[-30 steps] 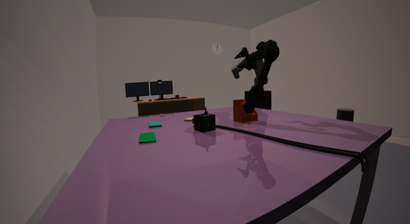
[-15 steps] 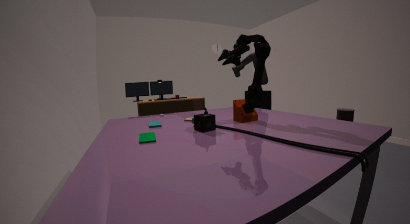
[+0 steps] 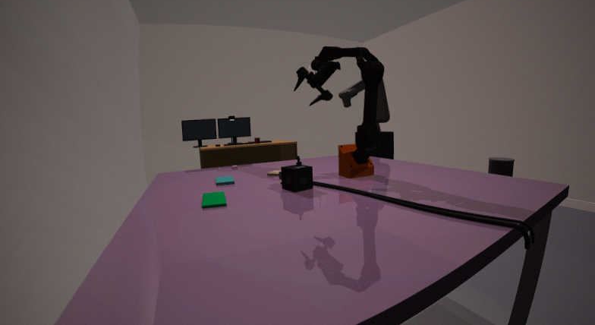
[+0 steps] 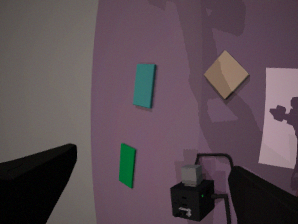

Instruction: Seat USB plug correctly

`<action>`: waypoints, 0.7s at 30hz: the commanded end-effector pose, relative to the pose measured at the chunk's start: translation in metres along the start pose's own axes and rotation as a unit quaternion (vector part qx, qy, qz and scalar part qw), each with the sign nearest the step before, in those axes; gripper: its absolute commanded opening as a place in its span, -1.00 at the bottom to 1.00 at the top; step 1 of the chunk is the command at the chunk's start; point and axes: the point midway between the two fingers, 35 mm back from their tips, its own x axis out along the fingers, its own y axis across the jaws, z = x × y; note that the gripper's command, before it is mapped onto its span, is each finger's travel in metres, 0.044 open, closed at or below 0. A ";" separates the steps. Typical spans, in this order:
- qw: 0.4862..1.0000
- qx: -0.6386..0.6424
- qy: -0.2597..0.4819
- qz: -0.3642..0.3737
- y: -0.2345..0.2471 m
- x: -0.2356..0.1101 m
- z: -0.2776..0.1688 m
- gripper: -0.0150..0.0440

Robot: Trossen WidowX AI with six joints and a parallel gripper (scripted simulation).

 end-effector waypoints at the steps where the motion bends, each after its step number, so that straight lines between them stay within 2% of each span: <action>1: 0.935 -0.344 0.051 -0.069 0.011 0.049 -0.049 1.00; 5: 0.856 -0.502 0.091 -0.084 0.013 0.072 -0.072 1.00; 11: 0.698 -0.694 0.155 -0.087 0.013 0.104 -0.109 1.00; 16: 0.531 -0.818 0.210 -0.071 0.009 0.128 -0.142 1.00; 21: 0.336 -0.903 0.263 -0.038 0.000 0.150 -0.175 1.00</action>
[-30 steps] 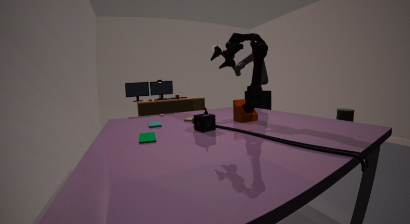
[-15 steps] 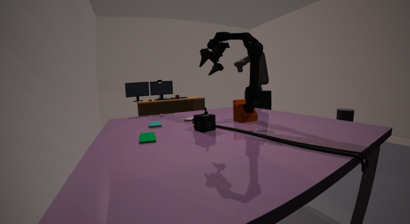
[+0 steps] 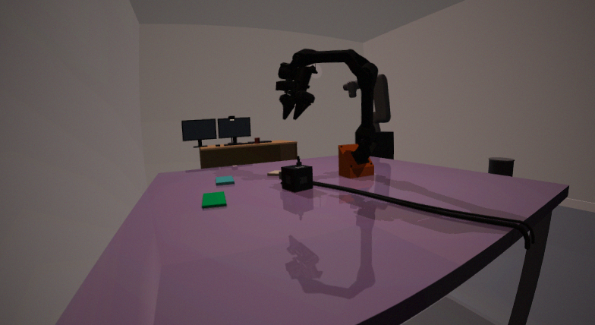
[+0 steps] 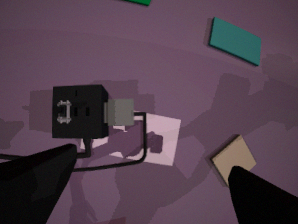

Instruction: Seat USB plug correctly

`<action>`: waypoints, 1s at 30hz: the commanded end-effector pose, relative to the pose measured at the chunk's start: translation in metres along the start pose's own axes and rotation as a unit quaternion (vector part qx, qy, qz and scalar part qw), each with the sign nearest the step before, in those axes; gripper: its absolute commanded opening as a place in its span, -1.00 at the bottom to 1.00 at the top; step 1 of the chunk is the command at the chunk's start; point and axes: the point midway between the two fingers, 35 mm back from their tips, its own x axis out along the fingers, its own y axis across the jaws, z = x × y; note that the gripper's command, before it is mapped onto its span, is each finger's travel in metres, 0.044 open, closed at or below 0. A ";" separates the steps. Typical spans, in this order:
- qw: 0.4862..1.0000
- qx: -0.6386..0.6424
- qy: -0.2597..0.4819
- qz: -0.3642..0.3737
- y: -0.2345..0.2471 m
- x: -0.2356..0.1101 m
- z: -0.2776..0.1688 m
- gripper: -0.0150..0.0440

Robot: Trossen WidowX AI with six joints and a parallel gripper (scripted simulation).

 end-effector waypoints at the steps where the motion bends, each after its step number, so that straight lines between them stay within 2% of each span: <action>1: 0.932 -0.355 0.068 0.044 0.052 0.045 0.009 1.00; 5: 0.851 -0.511 0.087 0.080 0.077 0.067 0.010 1.00; 11: 0.681 -0.712 0.097 0.142 0.113 0.097 0.004 1.00; 13: 0.644 -0.743 0.096 0.154 0.119 0.102 0.002 1.00; 30: 0.639 -0.747 0.096 0.156 0.117 0.106 0.000 1.00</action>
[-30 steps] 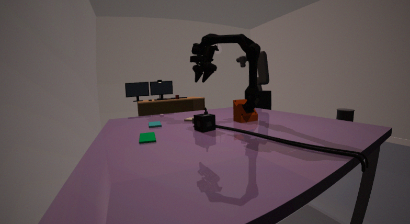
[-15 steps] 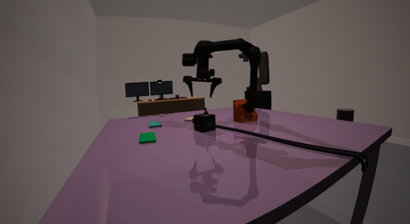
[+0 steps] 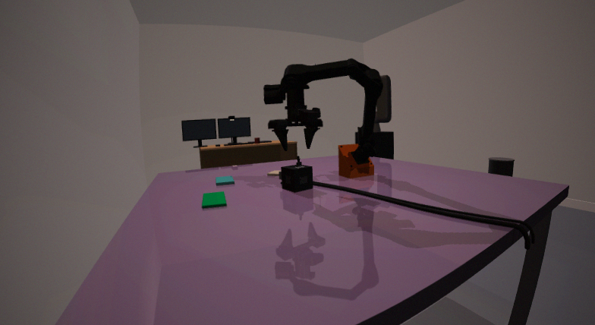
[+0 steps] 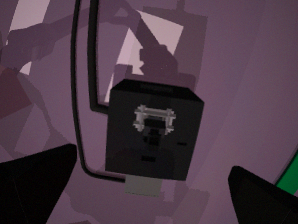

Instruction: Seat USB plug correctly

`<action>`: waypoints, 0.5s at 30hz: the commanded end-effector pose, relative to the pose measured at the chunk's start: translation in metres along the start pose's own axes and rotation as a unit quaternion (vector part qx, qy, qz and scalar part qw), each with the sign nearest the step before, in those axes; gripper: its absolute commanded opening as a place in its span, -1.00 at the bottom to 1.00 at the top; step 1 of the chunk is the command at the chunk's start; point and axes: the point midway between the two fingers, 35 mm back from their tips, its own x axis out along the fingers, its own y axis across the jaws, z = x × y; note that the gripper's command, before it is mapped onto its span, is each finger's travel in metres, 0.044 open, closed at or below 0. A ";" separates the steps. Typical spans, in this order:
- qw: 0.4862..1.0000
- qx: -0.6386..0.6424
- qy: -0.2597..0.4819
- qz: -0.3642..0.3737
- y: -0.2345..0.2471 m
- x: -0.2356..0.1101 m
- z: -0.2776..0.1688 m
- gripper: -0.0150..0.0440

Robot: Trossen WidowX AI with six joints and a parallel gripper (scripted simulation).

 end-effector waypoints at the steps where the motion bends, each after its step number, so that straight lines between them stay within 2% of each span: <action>1: 1.000 -0.002 0.001 0.002 0.001 0.003 0.000 1.00; 15: 1.000 -0.002 0.001 0.002 0.001 0.018 0.000 1.00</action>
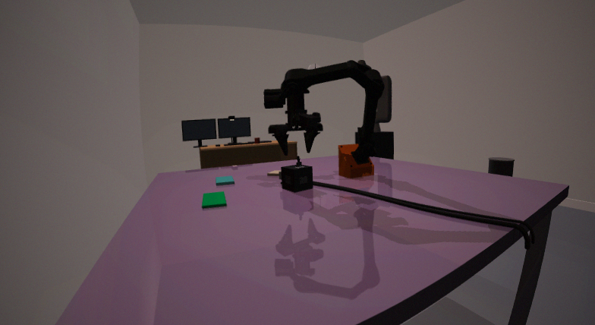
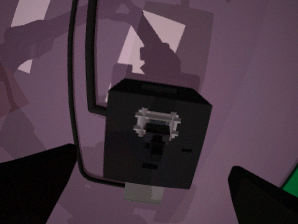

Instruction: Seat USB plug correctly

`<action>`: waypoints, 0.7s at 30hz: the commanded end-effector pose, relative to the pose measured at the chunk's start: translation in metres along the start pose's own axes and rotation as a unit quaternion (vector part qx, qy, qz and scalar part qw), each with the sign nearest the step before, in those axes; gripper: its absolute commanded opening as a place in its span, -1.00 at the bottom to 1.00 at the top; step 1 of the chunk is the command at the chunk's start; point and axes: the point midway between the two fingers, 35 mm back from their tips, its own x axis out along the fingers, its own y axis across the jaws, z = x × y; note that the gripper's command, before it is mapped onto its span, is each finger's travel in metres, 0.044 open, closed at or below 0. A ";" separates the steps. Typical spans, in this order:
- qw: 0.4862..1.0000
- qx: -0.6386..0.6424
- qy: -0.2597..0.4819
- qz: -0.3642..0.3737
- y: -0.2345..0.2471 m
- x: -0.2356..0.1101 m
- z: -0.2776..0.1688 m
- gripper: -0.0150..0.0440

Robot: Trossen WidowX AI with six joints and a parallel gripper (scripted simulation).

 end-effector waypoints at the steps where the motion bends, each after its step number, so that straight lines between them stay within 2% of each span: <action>1: 1.000 0.001 -0.002 -0.001 0.000 0.004 0.001 1.00; 12: 1.000 0.001 -0.002 -0.001 0.000 0.014 0.001 1.00; 21: 1.000 0.000 0.000 0.000 0.000 0.012 0.000 0.20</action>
